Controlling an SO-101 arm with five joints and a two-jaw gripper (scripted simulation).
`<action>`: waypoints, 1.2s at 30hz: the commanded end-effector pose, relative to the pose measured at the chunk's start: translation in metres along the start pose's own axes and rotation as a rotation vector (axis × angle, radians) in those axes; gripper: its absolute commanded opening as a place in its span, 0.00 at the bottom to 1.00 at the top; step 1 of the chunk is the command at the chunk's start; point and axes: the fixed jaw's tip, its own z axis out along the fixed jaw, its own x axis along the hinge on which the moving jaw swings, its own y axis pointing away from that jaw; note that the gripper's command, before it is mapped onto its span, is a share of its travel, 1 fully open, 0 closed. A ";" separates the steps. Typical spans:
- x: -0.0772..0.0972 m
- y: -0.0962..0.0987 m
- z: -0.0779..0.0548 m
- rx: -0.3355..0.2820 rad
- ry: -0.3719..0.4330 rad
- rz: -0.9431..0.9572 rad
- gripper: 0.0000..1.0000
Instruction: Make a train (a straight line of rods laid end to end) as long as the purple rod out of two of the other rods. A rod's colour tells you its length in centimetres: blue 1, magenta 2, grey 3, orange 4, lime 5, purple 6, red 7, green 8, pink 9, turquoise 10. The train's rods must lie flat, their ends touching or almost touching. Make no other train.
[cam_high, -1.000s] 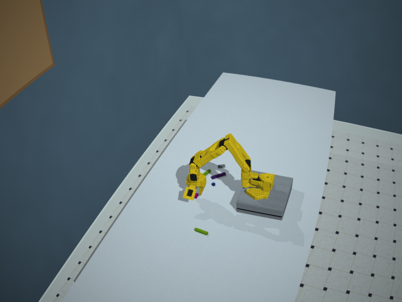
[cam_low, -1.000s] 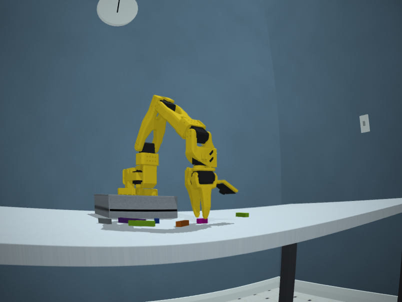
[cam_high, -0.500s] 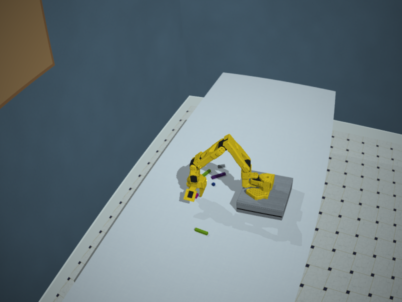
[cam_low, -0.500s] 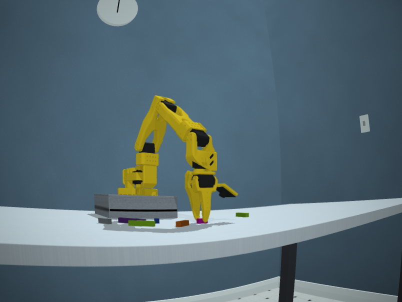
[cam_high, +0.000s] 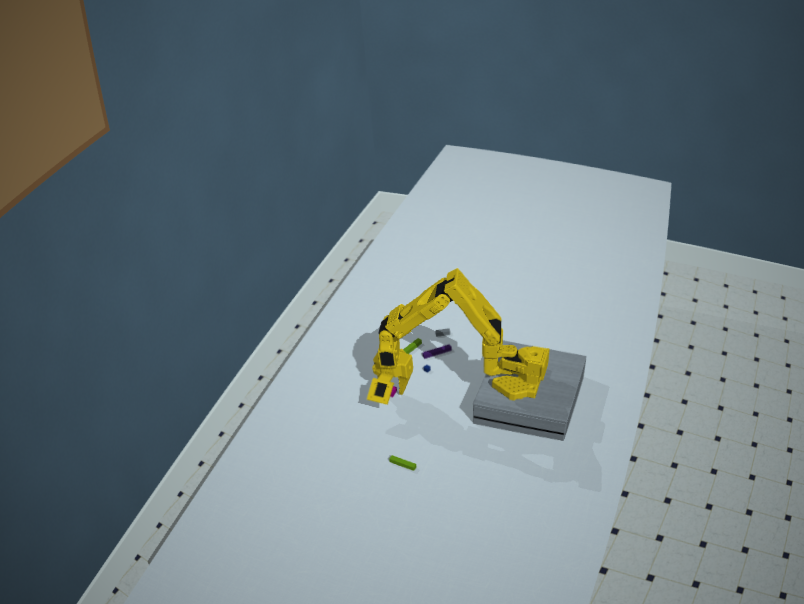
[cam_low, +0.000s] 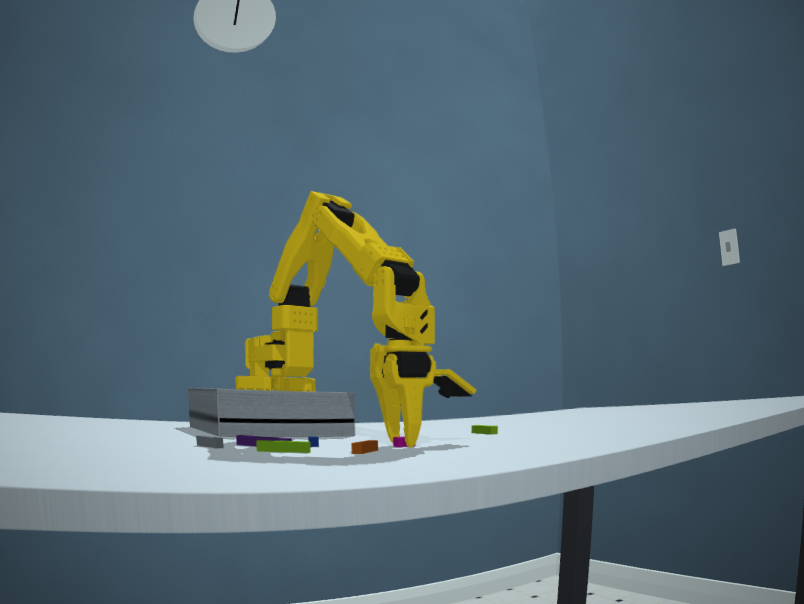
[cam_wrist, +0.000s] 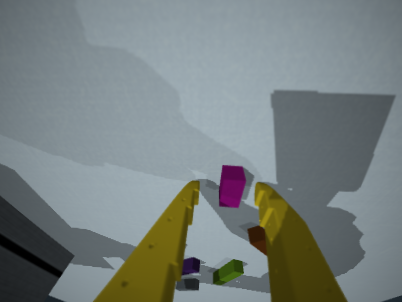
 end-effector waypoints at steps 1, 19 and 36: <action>-0.002 -0.001 0.002 -0.010 0.001 -0.005 0.19; -0.002 -0.001 0.004 -0.010 0.001 -0.005 0.19; -0.002 -0.004 0.004 -0.007 0.001 -0.009 0.19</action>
